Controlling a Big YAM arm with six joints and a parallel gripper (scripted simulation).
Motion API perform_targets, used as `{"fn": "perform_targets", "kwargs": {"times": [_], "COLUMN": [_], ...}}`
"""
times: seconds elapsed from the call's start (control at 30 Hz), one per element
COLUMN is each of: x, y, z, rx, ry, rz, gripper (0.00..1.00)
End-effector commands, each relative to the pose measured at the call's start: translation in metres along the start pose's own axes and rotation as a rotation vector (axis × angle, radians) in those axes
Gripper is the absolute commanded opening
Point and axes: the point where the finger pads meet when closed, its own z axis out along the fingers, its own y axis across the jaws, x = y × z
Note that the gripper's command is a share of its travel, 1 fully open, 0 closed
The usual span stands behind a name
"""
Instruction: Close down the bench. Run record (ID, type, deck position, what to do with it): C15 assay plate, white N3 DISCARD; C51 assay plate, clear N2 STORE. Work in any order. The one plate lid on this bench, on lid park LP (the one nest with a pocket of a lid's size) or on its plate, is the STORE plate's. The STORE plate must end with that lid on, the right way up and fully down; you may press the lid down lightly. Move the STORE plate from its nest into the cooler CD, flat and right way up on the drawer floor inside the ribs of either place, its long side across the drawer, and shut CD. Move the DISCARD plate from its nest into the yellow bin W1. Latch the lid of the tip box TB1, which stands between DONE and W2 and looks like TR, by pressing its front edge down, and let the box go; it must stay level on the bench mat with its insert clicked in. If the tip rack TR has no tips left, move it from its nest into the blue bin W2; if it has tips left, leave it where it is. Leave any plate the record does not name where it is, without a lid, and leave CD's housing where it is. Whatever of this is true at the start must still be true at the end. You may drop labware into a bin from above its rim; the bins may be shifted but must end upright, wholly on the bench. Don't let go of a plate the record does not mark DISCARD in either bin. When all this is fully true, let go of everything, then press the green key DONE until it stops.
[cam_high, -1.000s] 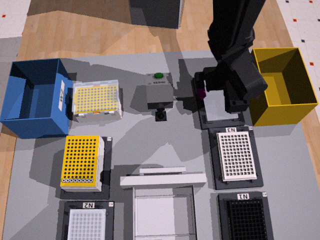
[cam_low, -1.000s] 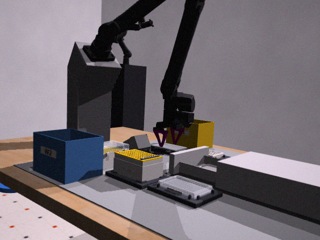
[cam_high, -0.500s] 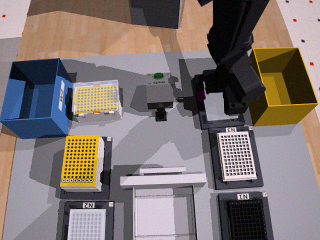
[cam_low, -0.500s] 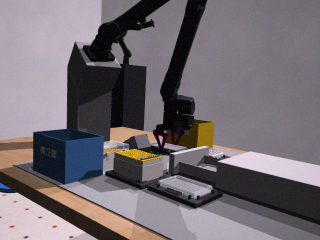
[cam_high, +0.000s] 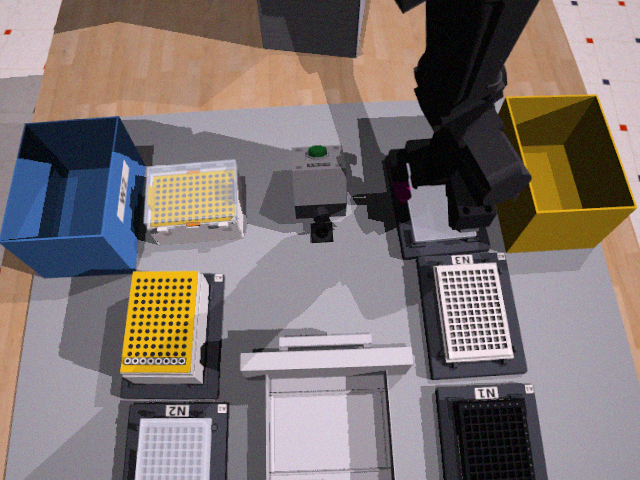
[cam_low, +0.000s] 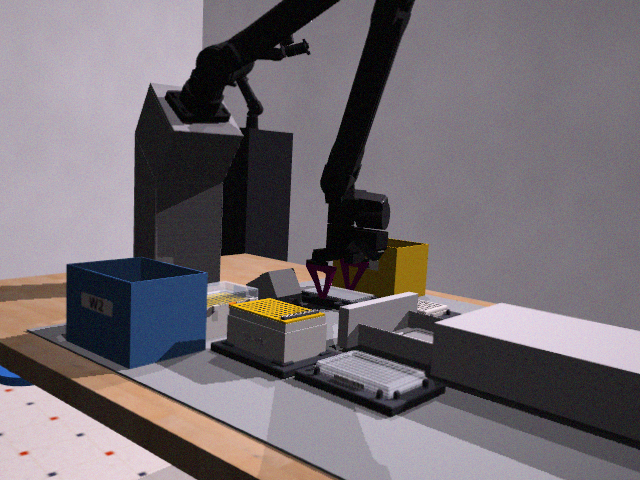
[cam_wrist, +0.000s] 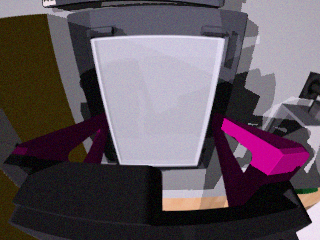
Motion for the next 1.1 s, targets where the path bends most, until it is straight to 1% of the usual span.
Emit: {"fn": "perform_targets", "kwargs": {"times": [0.0,0.73,0.77,1.07], "x": [-0.0146,-0.0146,-0.0146,-0.0147], "y": [0.0058,0.0058,0.0058,0.0054], "z": [-0.0033,-0.0033,-0.0033,-0.0033], "rx": [-0.013,-0.013,-0.013,-0.011], "ry": [-0.03,-0.03,-0.03,-0.031], "rz": [-0.006,-0.006,-0.006,-0.005], "gripper": [1.0,1.0,0.0,0.0]}}
